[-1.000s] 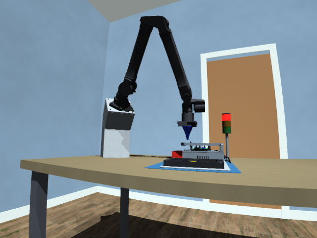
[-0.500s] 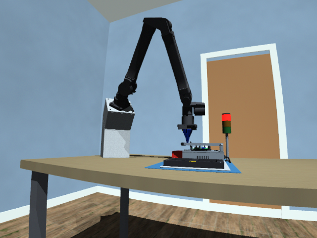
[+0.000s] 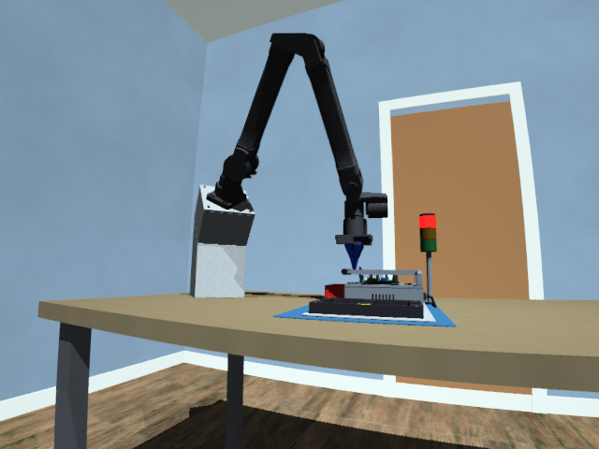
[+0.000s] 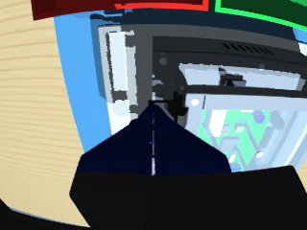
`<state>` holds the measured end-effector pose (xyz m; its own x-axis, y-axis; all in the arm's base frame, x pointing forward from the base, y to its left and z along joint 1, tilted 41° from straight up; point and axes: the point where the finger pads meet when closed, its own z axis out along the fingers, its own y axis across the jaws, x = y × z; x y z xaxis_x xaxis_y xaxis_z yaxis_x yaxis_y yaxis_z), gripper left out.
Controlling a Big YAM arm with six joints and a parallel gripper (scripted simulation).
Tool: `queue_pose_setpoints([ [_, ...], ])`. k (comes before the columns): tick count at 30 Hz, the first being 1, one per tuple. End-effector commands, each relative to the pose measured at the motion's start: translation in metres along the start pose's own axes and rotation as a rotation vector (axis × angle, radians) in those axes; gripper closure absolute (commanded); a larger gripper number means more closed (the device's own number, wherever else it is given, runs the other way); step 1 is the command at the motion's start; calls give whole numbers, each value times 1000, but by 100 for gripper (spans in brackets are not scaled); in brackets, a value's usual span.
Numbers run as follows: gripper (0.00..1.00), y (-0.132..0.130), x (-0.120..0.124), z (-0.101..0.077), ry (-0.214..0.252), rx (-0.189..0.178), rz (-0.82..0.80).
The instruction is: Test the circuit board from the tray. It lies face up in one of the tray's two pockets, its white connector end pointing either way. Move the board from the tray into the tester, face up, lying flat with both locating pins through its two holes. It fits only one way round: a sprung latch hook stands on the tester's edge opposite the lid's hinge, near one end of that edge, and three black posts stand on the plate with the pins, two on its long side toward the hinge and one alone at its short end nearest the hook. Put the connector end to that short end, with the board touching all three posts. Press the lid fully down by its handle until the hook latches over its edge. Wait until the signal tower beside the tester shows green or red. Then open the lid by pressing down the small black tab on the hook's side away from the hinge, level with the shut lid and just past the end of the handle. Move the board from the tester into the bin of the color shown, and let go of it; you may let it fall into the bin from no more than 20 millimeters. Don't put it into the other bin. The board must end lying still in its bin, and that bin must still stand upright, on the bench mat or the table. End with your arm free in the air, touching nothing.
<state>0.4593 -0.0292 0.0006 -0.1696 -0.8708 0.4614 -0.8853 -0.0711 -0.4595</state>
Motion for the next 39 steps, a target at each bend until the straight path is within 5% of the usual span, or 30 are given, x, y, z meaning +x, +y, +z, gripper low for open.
queue_pose_setpoints([
  [1,100,-12,0,-3,-9,26,9],
  [39,100,-11,3,4,-4,19,14],
])
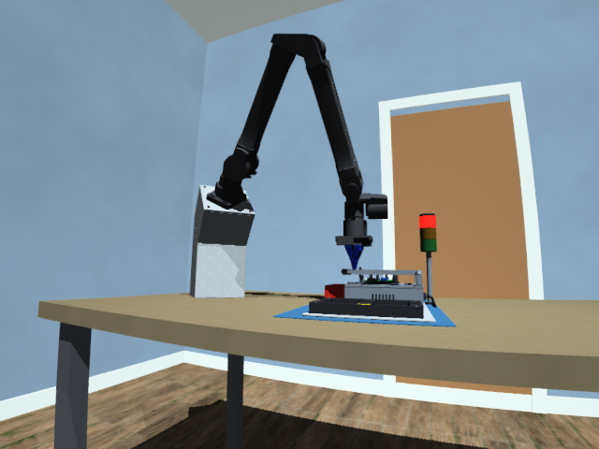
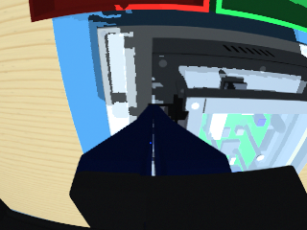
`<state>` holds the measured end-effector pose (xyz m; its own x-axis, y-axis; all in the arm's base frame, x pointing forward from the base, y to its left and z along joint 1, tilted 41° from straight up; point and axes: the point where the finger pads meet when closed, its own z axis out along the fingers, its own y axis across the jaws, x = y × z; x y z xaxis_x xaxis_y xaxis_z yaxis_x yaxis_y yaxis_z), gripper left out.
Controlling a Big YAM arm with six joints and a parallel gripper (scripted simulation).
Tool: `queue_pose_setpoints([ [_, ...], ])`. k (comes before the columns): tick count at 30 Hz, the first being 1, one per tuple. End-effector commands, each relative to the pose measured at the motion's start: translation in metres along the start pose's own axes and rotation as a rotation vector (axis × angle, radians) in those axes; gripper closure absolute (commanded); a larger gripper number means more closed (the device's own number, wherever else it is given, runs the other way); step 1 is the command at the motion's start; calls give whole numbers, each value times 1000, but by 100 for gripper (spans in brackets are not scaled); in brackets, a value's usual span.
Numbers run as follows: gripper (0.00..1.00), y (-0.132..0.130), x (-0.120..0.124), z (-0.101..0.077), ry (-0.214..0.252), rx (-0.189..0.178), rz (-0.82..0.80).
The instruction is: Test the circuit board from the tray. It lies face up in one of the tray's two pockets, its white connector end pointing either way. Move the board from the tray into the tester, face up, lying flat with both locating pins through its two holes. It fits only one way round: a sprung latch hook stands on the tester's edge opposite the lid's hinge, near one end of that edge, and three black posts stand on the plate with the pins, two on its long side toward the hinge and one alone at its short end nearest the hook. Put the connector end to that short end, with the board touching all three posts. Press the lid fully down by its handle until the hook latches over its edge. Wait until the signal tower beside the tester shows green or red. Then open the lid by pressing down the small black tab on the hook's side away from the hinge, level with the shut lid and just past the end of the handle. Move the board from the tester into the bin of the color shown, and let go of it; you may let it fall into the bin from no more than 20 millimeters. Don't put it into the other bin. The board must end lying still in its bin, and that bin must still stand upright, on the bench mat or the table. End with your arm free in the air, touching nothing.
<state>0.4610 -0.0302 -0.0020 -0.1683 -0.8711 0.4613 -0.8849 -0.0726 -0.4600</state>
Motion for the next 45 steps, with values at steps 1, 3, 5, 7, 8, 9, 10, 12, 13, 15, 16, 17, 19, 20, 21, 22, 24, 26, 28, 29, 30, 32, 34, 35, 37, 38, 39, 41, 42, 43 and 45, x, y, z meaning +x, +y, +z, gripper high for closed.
queue_pose_setpoints([
  [1,100,-10,3,3,-3,16,14],
  [3,100,-8,2,5,-3,11,11],
  [5,100,-9,3,3,-3,13,13],
  [7,100,-10,2,2,-4,15,12],
  [8,100,-10,2,2,-4,15,12],
  [9,100,-10,2,2,-4,15,12],
  [10,100,-10,2,2,-4,16,12],
  [12,100,-10,2,3,-4,15,12],
  [13,100,-10,2,4,-3,14,12],
  [15,100,-9,2,6,-3,12,11],
  [16,100,-9,2,6,-3,13,12],
  [17,100,-9,2,6,-3,13,13],
  [19,100,-9,2,6,-3,13,13],
  [20,100,-9,2,6,-3,13,13],
  [21,100,-9,2,6,-3,13,13],
  [22,100,-9,2,6,-3,13,13],
  [24,100,-10,2,7,-3,13,12],
  [26,100,-10,2,7,-3,13,12],
  [28,100,-10,2,7,-3,14,12],
  [29,100,-10,2,7,-3,14,12],
  [30,100,-10,2,7,-3,14,13],
  [32,100,-10,2,7,-3,14,14],
  [34,100,-10,2,7,-3,14,14],
  [35,100,-10,2,7,-3,14,14],
  [37,100,-10,2,8,-3,14,13],
  [38,100,-10,2,8,-3,14,12],
  [39,100,-10,2,8,-3,14,11],
  [41,100,-10,2,9,-3,14,13],
  [42,100,-10,2,9,-3,14,13],
  [43,100,-10,2,9,-3,14,13],
  [45,100,-10,2,9,-3,14,14],
])
